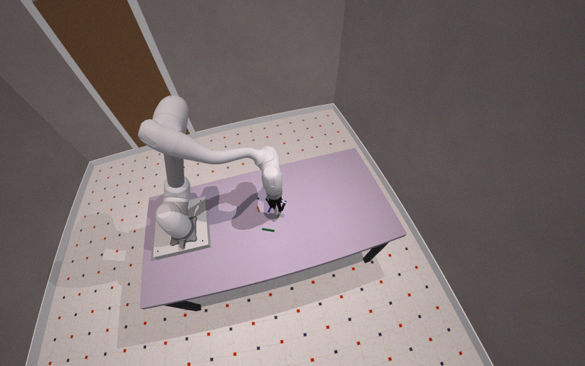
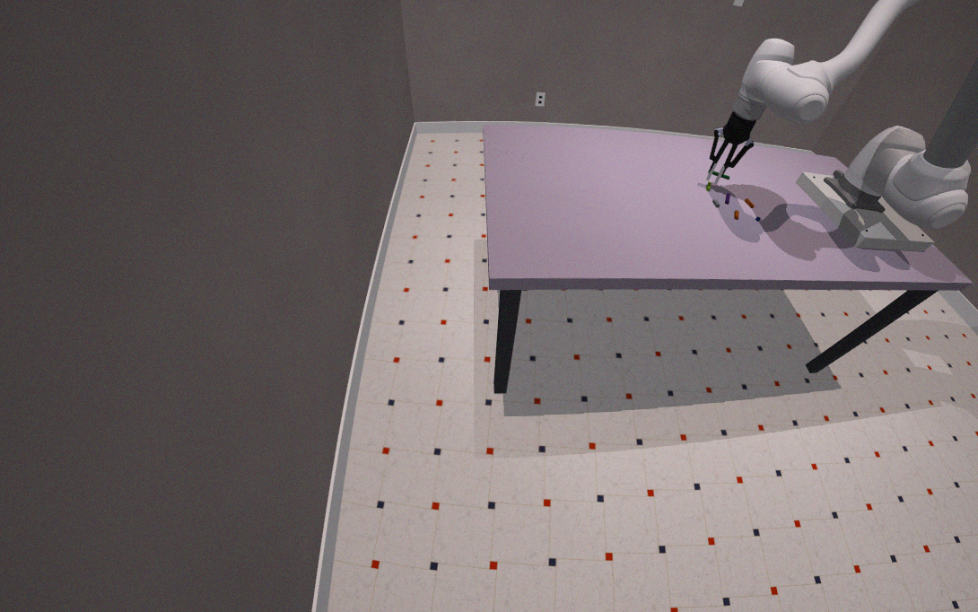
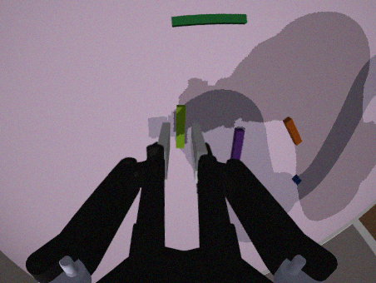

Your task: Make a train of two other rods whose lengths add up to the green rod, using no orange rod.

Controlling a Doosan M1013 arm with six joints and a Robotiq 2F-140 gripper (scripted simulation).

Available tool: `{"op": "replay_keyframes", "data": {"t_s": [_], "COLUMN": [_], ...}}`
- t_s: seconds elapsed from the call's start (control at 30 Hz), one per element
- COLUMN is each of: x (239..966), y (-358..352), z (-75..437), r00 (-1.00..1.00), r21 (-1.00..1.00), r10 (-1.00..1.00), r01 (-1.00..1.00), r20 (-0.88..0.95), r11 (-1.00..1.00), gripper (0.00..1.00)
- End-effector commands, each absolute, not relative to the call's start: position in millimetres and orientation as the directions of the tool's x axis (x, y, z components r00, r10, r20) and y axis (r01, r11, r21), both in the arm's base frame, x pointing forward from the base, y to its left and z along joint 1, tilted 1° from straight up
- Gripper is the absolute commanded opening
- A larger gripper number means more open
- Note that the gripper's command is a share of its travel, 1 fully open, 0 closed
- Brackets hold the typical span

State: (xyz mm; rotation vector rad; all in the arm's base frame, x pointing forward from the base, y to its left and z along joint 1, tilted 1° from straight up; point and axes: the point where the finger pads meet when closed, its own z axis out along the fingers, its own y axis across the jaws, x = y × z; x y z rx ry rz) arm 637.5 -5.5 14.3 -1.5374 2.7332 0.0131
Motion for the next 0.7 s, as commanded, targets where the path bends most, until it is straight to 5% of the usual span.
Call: {"op": "replay_keyframes", "data": {"t_s": [0.0, 0.67], "x": [637.5, 637.5], "y": [-5.5, -5.5], "z": [11.0, 2.9], "r00": [-0.519, -0.519], "r21": [0.004, 0.004], "r10": [-0.855, -0.855], "r01": [-0.855, -0.855], "r20": [-0.009, -0.009], "r11": [0.519, 0.519], "gripper": [0.15, 0.15]}}
